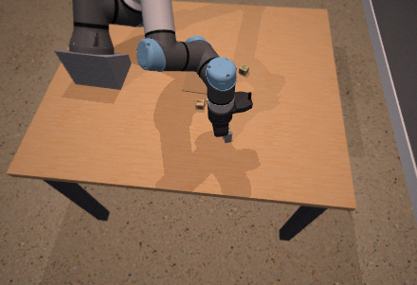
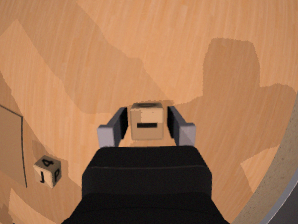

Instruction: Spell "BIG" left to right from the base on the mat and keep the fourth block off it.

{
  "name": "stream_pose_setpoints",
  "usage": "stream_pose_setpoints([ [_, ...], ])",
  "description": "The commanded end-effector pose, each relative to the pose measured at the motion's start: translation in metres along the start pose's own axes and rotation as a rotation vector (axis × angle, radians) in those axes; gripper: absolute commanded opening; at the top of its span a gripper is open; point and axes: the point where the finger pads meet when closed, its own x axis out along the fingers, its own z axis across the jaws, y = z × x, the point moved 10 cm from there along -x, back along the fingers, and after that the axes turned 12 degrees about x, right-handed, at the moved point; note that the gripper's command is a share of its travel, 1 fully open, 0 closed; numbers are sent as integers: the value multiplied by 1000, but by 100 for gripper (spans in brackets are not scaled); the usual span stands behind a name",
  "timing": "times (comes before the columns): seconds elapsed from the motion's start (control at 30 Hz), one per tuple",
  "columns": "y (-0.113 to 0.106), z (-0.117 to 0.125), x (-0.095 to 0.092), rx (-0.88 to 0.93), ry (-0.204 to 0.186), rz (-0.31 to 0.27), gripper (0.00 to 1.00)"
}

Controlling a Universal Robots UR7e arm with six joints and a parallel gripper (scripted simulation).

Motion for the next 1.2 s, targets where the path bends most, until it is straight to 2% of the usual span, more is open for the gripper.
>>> stream_pose_setpoints([
  [0.0, 0, 0, 0, 0, 0, 1, 87],
  [0.2, 0, 0, 0, 0, 0, 1, 87],
  [0.23, 0, 0, 0, 0, 0, 1, 57],
  [1.17, 0, 0, 0, 0, 0, 1, 57],
])
